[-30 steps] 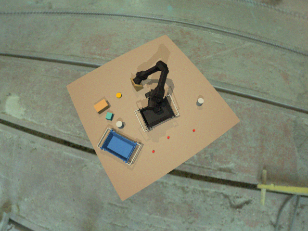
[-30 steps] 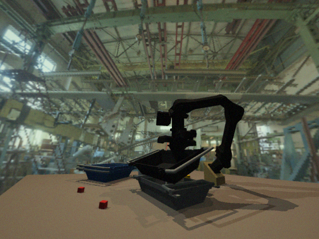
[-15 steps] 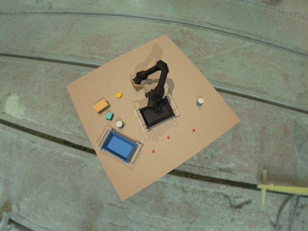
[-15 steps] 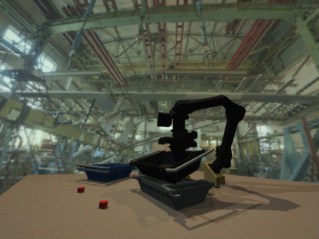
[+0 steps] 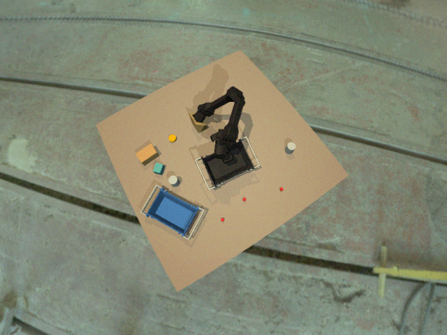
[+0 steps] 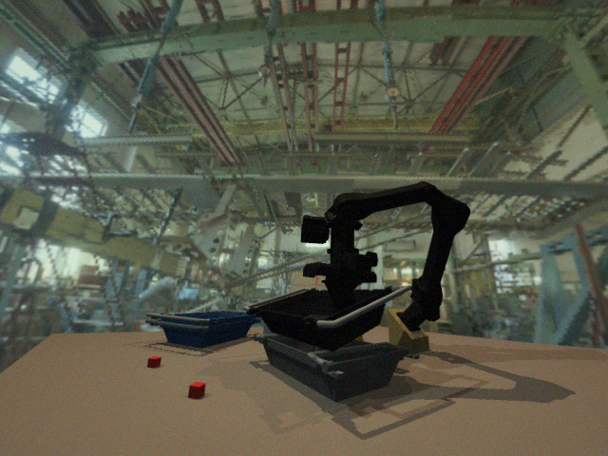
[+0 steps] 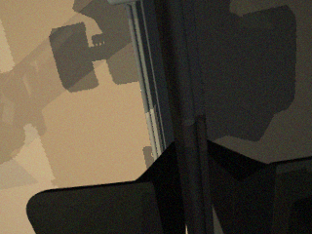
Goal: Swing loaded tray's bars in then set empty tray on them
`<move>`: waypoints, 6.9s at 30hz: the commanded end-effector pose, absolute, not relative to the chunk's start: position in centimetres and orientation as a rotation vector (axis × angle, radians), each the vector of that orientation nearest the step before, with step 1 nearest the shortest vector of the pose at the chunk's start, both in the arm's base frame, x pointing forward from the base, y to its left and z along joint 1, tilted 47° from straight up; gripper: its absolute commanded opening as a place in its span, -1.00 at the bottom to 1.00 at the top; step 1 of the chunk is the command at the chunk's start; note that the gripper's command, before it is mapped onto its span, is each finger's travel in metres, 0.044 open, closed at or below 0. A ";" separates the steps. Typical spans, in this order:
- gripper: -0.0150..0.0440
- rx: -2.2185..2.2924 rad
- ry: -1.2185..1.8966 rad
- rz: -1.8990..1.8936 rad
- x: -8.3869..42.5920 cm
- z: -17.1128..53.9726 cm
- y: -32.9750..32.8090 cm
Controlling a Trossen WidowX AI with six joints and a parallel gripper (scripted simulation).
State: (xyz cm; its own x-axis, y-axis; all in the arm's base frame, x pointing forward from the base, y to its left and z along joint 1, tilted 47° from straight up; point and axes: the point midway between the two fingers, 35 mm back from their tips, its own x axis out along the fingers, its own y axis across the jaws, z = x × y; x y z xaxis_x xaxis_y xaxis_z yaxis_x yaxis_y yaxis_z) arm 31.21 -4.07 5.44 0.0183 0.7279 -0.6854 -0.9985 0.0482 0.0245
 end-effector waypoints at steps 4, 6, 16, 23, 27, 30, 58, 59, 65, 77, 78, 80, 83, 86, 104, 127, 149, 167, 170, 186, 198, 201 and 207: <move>-0.49 -0.547 0.624 1.476 30.8 5.3 -3.4; -0.49 -0.547 0.624 1.476 30.8 5.3 -3.4; -0.49 -0.547 0.624 1.476 30.8 5.3 -3.4; -0.49 -0.547 0.624 1.476 30.8 5.3 -3.4; -0.49 -0.547 0.624 1.476 30.8 5.3 -3.4; -0.49 -0.547 0.624 1.476 30.8 5.3 -3.4; -0.49 -0.546 0.624 1.476 30.5 4.9 -2.8; -0.49 -0.546 0.624 1.476 30.5 4.9 -2.8; -0.49 -0.546 0.624 1.476 30.5 4.9 -2.8; -0.49 -0.546 0.624 1.476 30.5 4.9 -2.8; -0.49 -0.546 0.624 1.476 30.5 4.9 -2.8; -0.49 -0.546 0.624 1.476 30.5 4.9 -2.8; -0.49 -0.546 0.624 1.476 30.5 4.9 -2.8; -0.49 -0.546 0.624 1.476 30.5 4.9 -2.8; -0.49 -0.546 0.624 1.476 30.5 4.9 -2.8; -0.49 -0.546 0.624 1.476 30.1 4.5 -2.1; -0.49 -0.546 0.624 1.476 30.1 4.5 -2.1; -0.49 -0.546 0.624 1.476 30.1 4.5 -2.1; -0.49 -0.546 0.624 1.476 30.1 4.5 -2.1; -0.49 -0.548 0.623 1.454 30.4 4.6 -2.7; -0.49 -0.546 0.623 1.476 29.9 4.1 -1.4; -0.49 -0.546 0.623 1.476 29.9 4.1 -1.4; -0.49 -0.546 0.623 1.476 29.9 4.1 -1.4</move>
